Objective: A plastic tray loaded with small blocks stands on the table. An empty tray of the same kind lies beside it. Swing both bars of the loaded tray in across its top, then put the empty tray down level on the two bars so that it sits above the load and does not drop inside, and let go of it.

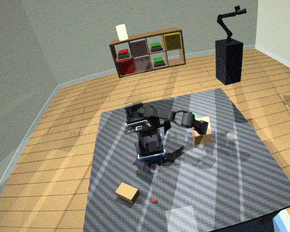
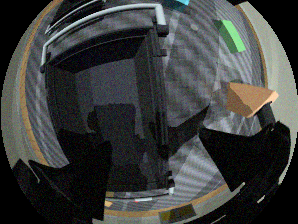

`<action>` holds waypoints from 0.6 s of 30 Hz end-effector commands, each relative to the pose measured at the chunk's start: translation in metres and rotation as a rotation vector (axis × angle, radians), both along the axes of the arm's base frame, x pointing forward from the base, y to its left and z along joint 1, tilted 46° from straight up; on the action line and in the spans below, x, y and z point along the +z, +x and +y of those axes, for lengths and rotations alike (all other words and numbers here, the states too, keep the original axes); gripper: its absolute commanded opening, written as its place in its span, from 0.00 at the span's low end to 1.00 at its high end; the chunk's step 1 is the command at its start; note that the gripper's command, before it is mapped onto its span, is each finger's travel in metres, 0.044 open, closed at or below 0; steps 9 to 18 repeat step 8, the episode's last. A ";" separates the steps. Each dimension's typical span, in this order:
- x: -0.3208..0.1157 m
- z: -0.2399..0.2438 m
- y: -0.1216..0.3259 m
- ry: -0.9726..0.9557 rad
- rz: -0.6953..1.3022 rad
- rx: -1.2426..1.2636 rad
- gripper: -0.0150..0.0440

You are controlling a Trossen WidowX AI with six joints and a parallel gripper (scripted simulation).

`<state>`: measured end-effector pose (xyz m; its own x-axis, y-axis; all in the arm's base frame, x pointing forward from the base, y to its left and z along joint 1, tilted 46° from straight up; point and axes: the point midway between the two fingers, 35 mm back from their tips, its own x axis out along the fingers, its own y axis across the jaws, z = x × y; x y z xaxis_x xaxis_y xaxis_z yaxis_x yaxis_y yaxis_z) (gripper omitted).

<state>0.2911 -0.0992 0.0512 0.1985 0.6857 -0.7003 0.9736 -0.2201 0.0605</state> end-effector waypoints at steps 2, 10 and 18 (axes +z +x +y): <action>0.027 -0.024 -0.009 -0.005 -0.003 0.006 1.00; 0.029 -0.026 -0.013 -0.001 -0.003 -0.003 1.00; 0.029 -0.026 -0.013 -0.001 -0.003 -0.003 1.00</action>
